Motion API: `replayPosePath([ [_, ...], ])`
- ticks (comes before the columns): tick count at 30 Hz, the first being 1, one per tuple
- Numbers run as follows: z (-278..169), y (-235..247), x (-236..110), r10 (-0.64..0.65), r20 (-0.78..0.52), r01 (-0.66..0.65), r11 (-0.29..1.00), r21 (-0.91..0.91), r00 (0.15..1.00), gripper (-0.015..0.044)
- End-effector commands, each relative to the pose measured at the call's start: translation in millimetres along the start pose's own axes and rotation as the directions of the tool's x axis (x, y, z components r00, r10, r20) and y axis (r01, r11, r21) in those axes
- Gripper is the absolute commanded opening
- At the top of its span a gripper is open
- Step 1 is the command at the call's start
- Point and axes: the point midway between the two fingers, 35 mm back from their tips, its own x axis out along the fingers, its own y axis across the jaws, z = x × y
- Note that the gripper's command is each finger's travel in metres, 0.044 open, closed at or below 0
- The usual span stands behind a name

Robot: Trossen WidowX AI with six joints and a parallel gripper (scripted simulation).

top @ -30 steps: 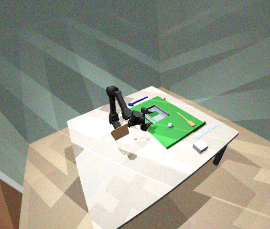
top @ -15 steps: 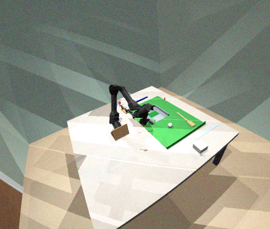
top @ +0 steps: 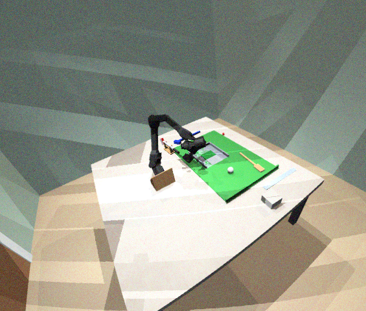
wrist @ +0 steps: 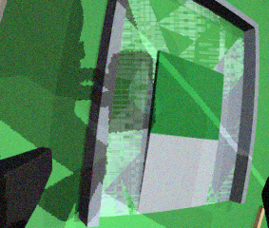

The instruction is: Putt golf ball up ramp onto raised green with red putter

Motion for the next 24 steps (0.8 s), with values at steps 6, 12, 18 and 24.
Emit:
replayPosePath([
  [6, 99, 28, 46, 0.342, 0.127, -0.354, 0.932, 0.08, 0.931, 0.044],
  [12, 144, 47, 55, 0.471, 0.179, -0.494, 0.863, 0.109, 0.864, 0.044],
  [18, 168, 60, 55, 0.535, 0.204, -0.563, 0.817, 0.121, 0.82, 0.044],
  [24, 168, 61, 54, 0.535, 0.204, -0.563, 0.817, 0.121, 0.82, 0.044],
])
